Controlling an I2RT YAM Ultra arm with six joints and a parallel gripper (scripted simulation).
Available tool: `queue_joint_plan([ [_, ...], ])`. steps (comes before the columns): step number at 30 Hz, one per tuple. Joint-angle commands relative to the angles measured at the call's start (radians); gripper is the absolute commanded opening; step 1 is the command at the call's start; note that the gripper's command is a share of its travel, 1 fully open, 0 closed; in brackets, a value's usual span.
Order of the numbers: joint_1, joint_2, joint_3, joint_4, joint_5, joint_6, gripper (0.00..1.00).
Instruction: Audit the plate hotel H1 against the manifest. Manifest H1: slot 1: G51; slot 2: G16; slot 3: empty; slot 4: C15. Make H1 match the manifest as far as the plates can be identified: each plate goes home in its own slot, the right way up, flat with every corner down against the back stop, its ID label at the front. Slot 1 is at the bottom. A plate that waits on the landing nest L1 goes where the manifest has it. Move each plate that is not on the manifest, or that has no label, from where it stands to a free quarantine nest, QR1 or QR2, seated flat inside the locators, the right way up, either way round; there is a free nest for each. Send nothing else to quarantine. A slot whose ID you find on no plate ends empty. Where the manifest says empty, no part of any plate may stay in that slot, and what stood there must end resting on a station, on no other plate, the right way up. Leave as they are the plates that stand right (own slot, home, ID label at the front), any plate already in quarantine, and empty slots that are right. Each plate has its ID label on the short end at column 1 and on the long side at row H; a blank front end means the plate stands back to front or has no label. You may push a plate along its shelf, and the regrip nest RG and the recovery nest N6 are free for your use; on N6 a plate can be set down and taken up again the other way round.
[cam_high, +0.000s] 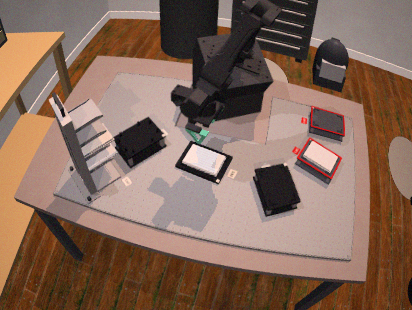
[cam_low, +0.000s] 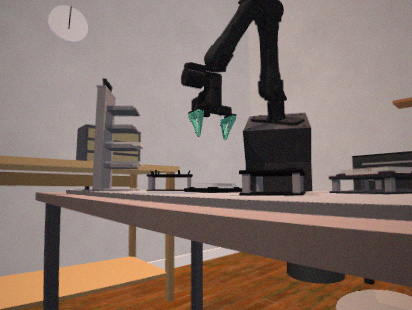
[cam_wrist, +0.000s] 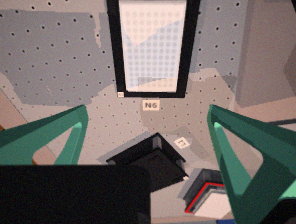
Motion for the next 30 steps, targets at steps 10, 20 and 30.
queue_joint_plan([
  [10,-0.046,-0.088,0.046,-0.16,-0.009,-0.047,1.0],
  [20,-0.083,-0.145,0.091,-0.276,-0.02,-0.085,1.0],
  [30,-0.114,-0.184,0.134,-0.369,-0.029,-0.118,1.0],
])
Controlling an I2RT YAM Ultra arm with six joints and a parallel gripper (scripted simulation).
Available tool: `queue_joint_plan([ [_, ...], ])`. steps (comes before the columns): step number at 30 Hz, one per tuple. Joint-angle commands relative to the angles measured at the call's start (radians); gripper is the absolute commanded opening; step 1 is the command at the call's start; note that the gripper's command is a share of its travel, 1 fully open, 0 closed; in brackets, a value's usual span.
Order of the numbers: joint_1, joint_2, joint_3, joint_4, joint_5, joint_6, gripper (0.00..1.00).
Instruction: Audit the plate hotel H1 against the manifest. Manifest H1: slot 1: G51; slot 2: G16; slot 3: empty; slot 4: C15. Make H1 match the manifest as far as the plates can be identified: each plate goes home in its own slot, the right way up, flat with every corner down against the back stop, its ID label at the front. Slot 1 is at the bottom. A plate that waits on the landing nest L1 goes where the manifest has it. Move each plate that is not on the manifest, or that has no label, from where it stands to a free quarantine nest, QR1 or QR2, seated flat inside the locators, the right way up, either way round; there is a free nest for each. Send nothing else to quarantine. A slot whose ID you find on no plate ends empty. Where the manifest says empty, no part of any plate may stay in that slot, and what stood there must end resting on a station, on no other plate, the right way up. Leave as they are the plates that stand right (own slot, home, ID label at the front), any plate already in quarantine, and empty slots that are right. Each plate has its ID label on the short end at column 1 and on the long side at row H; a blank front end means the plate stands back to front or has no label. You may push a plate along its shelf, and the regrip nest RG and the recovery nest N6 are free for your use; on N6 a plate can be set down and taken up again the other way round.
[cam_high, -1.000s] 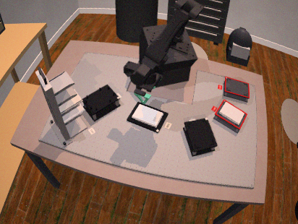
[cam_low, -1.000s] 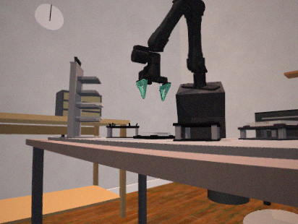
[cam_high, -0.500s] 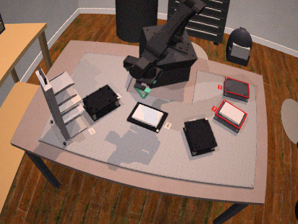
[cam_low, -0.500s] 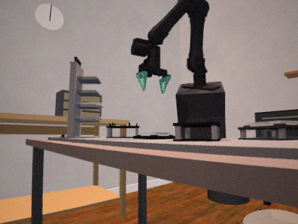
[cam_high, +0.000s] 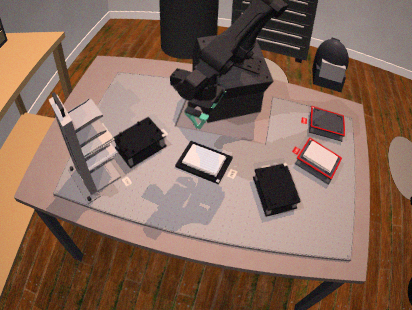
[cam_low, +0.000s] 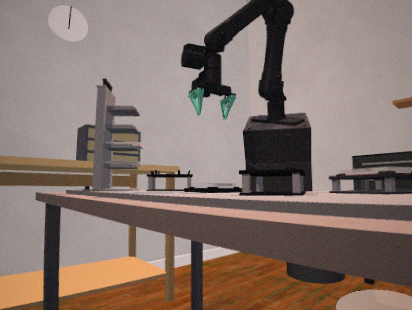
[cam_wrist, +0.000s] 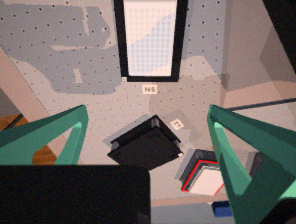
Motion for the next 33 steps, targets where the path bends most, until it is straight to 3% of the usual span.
queue_joint_plan([
  [1,-0.01,-0.016,0.016,-0.038,0.0,-0.013,1.0],
  [17,-0.157,0.124,0.105,-0.047,-0.036,-0.166,1.0],
  [33,-0.245,0.137,0.062,0.105,0.02,-0.393,1.0],
])
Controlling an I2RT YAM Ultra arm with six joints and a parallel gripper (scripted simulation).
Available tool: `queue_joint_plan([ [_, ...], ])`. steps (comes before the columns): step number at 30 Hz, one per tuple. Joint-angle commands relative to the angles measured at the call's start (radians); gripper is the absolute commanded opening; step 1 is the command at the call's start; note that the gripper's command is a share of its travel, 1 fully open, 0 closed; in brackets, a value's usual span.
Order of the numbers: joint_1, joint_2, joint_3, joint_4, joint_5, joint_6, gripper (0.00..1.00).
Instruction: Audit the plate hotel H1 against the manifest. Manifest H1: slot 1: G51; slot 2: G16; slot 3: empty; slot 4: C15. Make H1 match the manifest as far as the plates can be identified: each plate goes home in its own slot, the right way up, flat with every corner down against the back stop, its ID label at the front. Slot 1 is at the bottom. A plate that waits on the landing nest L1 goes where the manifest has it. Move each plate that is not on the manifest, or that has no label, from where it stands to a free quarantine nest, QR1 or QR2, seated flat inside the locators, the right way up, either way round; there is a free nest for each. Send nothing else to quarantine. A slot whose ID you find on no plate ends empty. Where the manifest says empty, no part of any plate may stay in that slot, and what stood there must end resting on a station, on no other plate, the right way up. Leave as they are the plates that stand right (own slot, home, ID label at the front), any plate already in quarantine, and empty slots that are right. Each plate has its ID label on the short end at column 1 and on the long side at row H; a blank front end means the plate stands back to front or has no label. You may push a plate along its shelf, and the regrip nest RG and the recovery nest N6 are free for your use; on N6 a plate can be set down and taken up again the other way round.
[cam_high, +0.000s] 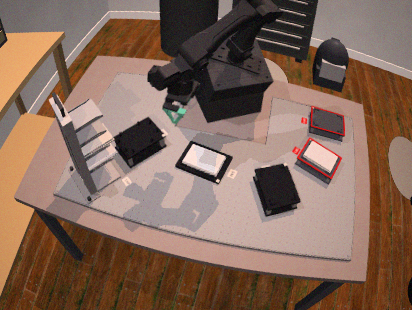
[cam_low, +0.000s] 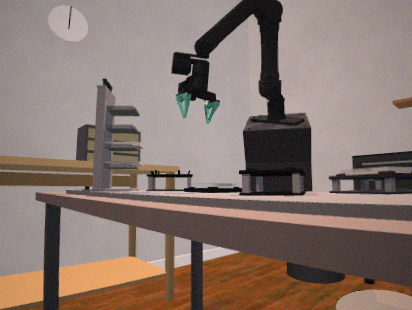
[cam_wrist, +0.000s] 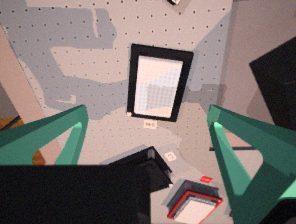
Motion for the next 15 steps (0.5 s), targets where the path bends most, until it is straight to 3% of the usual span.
queue_joint_plan([
  [1,-0.029,-0.003,-0.003,0.063,0.027,-0.081,1.0],
  [9,-0.054,-0.008,-0.036,0.143,0.043,-0.164,1.0],
  [15,-0.04,-0.056,-0.1,0.224,0.07,-0.21,1.0],
])
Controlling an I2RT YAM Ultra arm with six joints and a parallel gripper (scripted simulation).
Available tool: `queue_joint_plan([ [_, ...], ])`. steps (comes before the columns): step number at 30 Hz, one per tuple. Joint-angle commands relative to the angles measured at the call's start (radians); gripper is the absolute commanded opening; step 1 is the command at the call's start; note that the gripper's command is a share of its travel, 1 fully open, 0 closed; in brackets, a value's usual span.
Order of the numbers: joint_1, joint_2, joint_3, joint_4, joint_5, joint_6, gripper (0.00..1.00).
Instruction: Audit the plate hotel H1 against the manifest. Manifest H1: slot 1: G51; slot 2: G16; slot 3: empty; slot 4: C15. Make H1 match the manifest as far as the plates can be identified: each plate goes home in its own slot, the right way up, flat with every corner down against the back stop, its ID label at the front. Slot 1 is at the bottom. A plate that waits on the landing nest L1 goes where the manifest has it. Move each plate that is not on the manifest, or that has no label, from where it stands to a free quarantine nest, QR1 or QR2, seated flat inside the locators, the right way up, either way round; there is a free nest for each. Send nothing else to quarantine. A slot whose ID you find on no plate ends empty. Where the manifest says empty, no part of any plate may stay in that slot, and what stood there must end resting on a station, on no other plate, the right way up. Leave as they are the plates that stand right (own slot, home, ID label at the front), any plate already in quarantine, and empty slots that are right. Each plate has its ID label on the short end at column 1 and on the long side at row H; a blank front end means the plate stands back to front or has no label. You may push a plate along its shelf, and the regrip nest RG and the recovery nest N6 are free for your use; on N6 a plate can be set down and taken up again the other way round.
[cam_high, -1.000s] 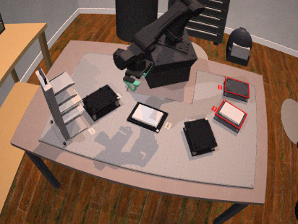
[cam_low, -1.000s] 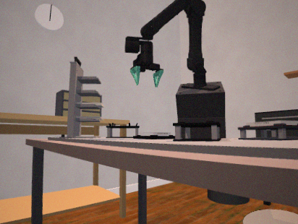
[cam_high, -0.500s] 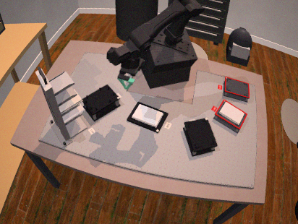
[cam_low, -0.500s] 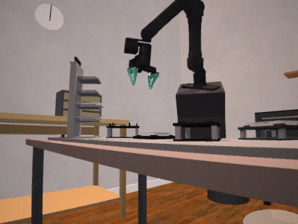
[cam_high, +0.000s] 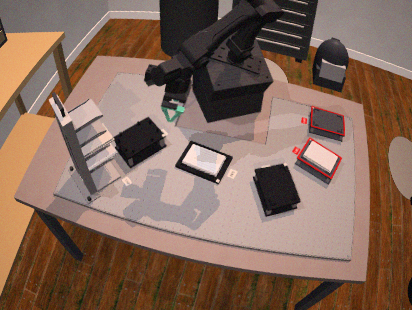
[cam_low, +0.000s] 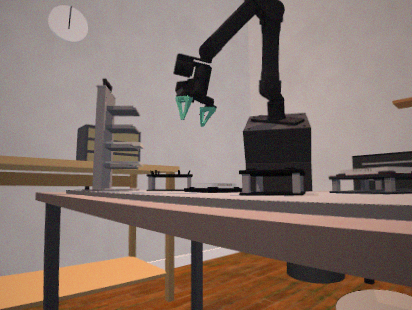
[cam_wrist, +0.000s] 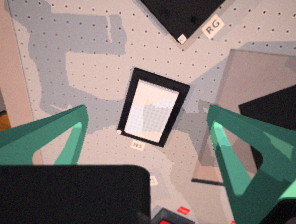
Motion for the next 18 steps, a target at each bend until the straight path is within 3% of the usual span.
queue_joint_plan([
  [1,0.001,-0.037,-0.018,0.071,0.031,-0.042,1.0],
  [18,0.029,-0.145,-0.18,0.289,0.083,-0.17,1.0],
])
